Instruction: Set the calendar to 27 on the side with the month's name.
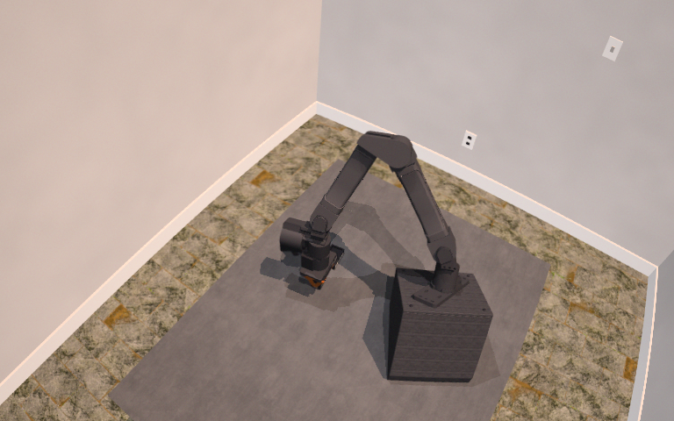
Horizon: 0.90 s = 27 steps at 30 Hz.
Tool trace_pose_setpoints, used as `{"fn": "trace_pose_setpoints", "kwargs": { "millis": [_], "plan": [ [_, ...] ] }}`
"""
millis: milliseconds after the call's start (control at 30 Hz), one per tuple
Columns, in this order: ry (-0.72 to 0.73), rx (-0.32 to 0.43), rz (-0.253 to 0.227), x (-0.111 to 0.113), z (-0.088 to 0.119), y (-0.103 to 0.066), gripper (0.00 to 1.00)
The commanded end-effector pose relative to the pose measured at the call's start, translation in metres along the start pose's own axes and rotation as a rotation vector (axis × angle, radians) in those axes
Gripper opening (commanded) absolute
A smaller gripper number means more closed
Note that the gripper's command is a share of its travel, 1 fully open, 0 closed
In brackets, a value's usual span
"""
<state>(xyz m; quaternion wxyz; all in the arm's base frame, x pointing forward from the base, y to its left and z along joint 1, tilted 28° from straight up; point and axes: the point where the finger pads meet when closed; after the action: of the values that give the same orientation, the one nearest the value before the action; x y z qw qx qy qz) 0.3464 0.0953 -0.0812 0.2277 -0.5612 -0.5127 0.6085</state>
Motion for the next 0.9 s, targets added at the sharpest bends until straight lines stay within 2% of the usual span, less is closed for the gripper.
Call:
{"fn": "trace_pose_setpoints", "kwargs": {
  "millis": [0,467,500,667,700,833,867],
  "plan": [
    [-0.001,-0.010,-0.002,0.0006,-0.0031,-0.0024,0.26],
    [-0.001,-0.010,-0.002,0.0006,-0.0031,-0.0024,0.26],
    [-0.001,-0.010,-0.002,0.0006,-0.0031,-0.0024,0.29],
    [-0.001,-0.010,-0.002,0.0006,-0.0031,-0.0024,0.33],
    [-0.001,-0.010,-0.002,0.0006,-0.0031,-0.0024,0.37],
    [-0.001,-0.010,-0.002,0.0006,-0.0031,-0.0024,0.37],
    [-0.001,-0.010,-0.002,0.0006,-0.0031,-0.0024,0.41]
  ]
}}
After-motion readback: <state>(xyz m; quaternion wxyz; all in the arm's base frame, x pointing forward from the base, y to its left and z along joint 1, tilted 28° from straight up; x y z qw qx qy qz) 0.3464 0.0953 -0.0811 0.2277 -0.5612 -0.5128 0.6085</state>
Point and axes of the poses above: the point where the finger pads meet when closed, its own y axis out along the fingers, its own x axis across the jaws, z = x × y
